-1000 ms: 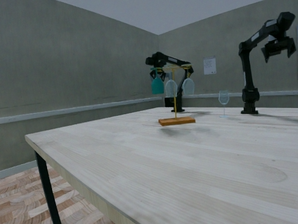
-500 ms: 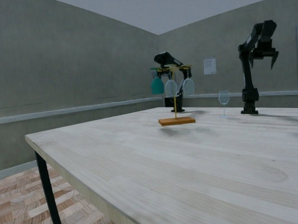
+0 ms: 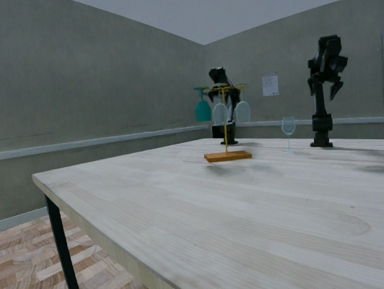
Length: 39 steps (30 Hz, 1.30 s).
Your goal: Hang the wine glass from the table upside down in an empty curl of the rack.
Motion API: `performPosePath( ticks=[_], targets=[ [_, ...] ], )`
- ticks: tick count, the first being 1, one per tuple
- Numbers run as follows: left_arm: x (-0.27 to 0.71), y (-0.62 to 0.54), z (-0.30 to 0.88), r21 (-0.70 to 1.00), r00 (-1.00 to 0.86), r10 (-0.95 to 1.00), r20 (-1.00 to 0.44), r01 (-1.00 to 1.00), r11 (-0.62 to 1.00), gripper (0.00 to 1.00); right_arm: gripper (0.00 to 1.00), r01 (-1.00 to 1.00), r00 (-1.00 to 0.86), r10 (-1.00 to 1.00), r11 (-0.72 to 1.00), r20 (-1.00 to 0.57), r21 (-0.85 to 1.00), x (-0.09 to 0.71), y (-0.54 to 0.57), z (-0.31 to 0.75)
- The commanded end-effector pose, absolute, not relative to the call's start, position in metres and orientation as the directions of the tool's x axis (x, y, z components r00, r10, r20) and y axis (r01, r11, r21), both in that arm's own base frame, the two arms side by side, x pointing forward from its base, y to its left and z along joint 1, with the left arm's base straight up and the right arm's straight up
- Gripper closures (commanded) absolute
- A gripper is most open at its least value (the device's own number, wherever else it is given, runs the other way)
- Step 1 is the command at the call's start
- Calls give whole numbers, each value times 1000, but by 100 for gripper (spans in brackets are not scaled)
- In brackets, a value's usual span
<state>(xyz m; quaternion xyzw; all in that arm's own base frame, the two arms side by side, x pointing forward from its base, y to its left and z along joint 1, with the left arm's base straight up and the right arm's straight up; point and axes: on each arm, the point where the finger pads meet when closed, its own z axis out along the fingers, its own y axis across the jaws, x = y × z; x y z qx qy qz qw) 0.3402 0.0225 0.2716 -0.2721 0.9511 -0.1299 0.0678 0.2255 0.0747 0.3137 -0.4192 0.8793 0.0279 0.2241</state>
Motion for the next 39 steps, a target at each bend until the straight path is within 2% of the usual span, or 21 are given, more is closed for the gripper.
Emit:
performPosePath(
  ticks=[1,16,25,31,39],
  targets=[
    [312,-1,268,-282,-696,-714,79,-702,654,9,0,-628,-655,-608,768,-450,-123,222,91,318],
    [237,-67,233,-135,-279,-853,440,-960,244,9,0,-451,-770,-425,890,-475,-65,210,140,323],
    [208,-95,218,-41,-85,-827,556,-996,76,9,0,-314,-825,-281,949,-490,-15,200,167,328],
    [191,-110,211,-5,-28,-792,610,-999,31,9,0,-203,-854,-169,979,-492,15,190,193,325],
    [192,-113,216,-27,-57,-781,621,-998,52,9,0,-37,-867,-5,998,-498,54,177,231,323]
  ],
)
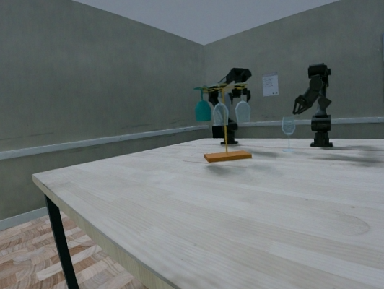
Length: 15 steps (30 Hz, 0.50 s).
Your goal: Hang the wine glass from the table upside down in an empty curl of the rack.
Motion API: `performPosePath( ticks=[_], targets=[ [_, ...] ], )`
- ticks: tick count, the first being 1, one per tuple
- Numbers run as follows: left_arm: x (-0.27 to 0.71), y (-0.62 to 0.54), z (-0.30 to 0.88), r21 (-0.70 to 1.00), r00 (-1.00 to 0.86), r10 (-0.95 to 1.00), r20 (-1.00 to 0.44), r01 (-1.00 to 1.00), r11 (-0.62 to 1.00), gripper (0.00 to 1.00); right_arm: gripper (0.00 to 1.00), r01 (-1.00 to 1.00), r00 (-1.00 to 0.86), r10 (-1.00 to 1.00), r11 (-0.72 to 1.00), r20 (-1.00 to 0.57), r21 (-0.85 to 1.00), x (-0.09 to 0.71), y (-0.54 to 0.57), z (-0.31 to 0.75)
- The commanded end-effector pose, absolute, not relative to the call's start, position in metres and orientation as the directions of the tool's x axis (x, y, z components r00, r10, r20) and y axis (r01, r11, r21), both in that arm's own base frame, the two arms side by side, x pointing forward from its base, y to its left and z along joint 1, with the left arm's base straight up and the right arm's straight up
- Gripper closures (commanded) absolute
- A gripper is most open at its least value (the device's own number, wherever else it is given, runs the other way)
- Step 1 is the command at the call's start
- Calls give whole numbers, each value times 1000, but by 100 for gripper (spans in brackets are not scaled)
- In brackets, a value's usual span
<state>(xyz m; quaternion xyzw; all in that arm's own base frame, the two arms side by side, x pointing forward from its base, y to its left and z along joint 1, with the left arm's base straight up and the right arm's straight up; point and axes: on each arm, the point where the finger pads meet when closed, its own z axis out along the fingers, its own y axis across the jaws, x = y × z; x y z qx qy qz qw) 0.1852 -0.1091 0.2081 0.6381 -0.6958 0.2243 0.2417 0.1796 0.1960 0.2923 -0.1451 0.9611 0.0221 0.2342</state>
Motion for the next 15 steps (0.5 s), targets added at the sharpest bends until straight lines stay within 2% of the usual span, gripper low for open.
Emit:
performPosePath(
  ticks=[1,6,15],
  targets=[
    [192,-113,216,-26,-57,-781,622,-998,52,9,0,-16,-866,15,998,-500,57,175,237,323],
    [196,-111,218,-28,-51,-782,621,-999,43,9,0,32,-861,56,998,-506,55,167,257,322],
    [192,-119,201,12,-27,-783,622,-999,44,9,0,4,-860,17,1000,-510,28,165,265,321]
  ],
)
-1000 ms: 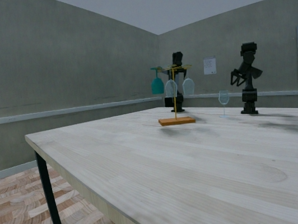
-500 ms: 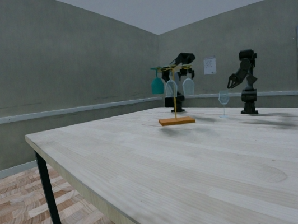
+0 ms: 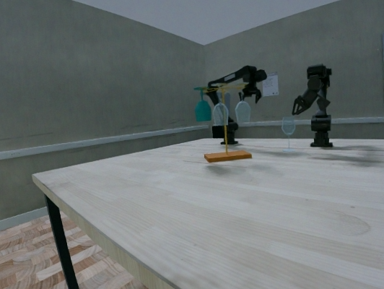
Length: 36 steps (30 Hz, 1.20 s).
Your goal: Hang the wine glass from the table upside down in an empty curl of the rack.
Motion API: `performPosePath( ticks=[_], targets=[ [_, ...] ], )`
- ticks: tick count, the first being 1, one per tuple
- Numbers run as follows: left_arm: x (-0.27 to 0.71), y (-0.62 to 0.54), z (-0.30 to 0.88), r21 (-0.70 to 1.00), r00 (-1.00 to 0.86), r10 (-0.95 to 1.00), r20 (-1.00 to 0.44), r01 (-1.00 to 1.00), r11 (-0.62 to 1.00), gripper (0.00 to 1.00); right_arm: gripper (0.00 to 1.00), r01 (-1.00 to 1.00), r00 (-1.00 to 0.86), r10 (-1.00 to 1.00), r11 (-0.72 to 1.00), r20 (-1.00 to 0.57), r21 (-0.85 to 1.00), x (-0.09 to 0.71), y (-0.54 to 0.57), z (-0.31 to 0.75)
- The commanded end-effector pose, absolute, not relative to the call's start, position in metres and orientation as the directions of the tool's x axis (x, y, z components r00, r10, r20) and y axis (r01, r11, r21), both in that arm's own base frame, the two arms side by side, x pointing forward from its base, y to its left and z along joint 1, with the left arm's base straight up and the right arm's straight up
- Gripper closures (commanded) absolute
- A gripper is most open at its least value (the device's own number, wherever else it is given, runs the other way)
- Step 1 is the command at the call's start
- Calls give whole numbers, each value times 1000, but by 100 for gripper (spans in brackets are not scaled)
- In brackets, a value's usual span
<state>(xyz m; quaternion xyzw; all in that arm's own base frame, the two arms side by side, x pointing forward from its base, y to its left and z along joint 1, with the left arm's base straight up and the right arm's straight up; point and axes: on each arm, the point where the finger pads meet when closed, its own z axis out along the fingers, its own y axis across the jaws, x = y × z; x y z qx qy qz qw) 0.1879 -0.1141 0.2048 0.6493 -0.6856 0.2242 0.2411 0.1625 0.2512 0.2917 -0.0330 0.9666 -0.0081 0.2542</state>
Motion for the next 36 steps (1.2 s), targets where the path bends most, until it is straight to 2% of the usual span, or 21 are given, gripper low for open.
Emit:
performPosePath(
  ticks=[1,20,36],
  targets=[
    [193,-120,200,12,-27,-783,622,-999,44,9,0,7,-860,20,1000,-510,28,166,264,321],
    [191,-135,182,-1,-35,-784,620,-999,44,9,0,11,-862,24,1000,-506,29,167,261,317],
    [191,-149,163,10,-28,-785,619,-999,44,9,0,-208,-855,-208,977,-476,-54,161,249,297]
  ],
)
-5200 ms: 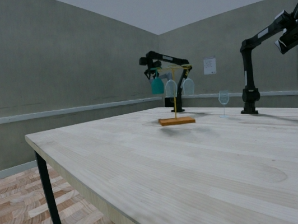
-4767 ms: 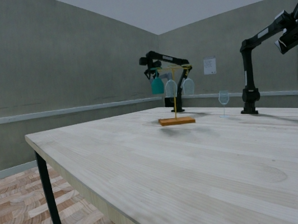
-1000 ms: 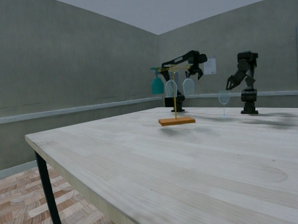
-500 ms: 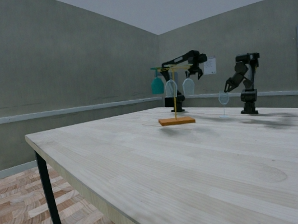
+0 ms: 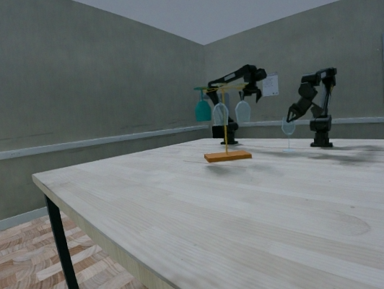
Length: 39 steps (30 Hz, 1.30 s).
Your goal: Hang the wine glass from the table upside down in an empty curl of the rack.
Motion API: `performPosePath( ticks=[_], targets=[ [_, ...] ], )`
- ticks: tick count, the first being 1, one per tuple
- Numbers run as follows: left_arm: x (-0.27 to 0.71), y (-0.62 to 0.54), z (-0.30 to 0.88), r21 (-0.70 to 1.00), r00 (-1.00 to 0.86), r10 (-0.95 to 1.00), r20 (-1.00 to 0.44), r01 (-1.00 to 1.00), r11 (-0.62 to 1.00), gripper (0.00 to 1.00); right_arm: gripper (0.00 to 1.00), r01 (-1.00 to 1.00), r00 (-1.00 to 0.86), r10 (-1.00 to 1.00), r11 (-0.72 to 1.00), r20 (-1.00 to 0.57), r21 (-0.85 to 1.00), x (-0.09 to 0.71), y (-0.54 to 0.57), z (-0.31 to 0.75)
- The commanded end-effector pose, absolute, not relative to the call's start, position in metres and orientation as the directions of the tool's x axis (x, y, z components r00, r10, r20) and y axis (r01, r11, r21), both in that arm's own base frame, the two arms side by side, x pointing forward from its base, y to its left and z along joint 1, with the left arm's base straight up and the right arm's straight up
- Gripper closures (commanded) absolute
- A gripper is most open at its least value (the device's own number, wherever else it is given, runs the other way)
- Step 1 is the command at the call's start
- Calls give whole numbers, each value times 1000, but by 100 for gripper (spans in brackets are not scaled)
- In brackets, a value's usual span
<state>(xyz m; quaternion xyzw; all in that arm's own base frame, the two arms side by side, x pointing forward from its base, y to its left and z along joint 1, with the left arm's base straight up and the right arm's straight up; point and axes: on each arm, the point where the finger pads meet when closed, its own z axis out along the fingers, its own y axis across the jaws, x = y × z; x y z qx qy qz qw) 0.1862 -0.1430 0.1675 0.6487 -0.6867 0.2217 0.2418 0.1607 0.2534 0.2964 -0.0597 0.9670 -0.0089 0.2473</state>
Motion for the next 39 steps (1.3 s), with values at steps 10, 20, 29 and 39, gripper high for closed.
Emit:
performPosePath(
  ticks=[10,20,29,39],
  targets=[
    [189,-154,152,13,-25,-786,618,-999,42,24,0,-381,-807,-381,920,-452,-95,156,249,290],
    [193,-153,163,-20,-44,-780,625,-999,40,44,0,-511,-742,-510,850,-435,-125,152,249,286],
    [196,-153,222,-41,-54,-776,629,-998,37,38,0,-643,-643,-640,749,-421,-157,147,249,281],
    [193,-163,217,-258,-382,-722,576,-924,283,38,0,-731,-549,-723,659,-419,-179,145,250,280]
  ],
)
